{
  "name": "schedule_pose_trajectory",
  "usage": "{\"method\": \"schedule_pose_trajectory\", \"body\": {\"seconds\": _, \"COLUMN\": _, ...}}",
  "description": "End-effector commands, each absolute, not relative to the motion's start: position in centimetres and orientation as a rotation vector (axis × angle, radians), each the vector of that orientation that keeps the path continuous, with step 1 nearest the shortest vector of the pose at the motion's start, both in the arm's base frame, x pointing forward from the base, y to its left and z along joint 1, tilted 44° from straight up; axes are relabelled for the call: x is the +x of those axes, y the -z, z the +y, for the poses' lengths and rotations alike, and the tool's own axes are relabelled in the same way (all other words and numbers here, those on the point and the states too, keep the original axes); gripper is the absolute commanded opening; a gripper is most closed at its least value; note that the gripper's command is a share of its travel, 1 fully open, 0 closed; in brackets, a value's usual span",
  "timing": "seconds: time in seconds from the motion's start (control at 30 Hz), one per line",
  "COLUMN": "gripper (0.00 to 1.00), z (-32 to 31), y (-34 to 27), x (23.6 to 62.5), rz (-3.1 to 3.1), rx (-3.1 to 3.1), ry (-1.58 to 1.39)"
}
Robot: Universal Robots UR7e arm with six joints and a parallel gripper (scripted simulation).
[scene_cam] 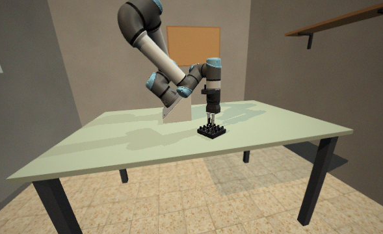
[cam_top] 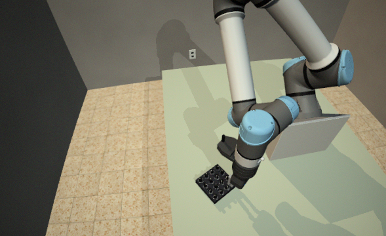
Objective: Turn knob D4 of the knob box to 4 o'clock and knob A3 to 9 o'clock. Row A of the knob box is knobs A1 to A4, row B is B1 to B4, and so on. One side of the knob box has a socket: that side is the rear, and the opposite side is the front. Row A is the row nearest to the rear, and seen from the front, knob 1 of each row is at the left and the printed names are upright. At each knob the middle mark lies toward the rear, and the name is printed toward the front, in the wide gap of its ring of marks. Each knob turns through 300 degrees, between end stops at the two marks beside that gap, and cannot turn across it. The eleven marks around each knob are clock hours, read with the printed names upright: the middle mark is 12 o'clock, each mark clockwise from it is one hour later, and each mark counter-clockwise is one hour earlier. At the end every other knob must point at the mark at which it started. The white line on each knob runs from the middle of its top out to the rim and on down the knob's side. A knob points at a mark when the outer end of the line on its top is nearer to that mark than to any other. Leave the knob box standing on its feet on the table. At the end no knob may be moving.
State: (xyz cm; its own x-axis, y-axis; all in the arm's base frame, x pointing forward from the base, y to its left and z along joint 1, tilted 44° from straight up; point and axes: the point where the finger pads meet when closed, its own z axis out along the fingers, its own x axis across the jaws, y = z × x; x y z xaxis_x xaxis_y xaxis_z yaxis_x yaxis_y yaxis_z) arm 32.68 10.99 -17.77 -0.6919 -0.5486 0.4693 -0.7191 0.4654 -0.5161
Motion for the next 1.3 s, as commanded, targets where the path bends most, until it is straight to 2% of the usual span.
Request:
{"method": "schedule_pose_trajectory", "body": {"seconds": 0.0, "gripper": 0.46, "z": 11.02, "y": 17.75, "x": 32.71, "rz": -2.479, "rx": 1.094, "ry": -1.044}}
{"method": "schedule_pose_trajectory", "body": {"seconds": 0.43, "gripper": 0.46, "z": 11.02, "y": 17.75, "x": 32.71, "rz": -2.479, "rx": 1.094, "ry": -1.044}}
{"method": "schedule_pose_trajectory", "body": {"seconds": 0.47, "gripper": 0.30, "z": 11.02, "y": 17.75, "x": 32.71, "rz": -2.479, "rx": 1.094, "ry": -1.044}}
{"method": "schedule_pose_trajectory", "body": {"seconds": 1.27, "gripper": 0.30, "z": 11.02, "y": 17.75, "x": 32.71, "rz": -2.479, "rx": 1.094, "ry": -1.044}}
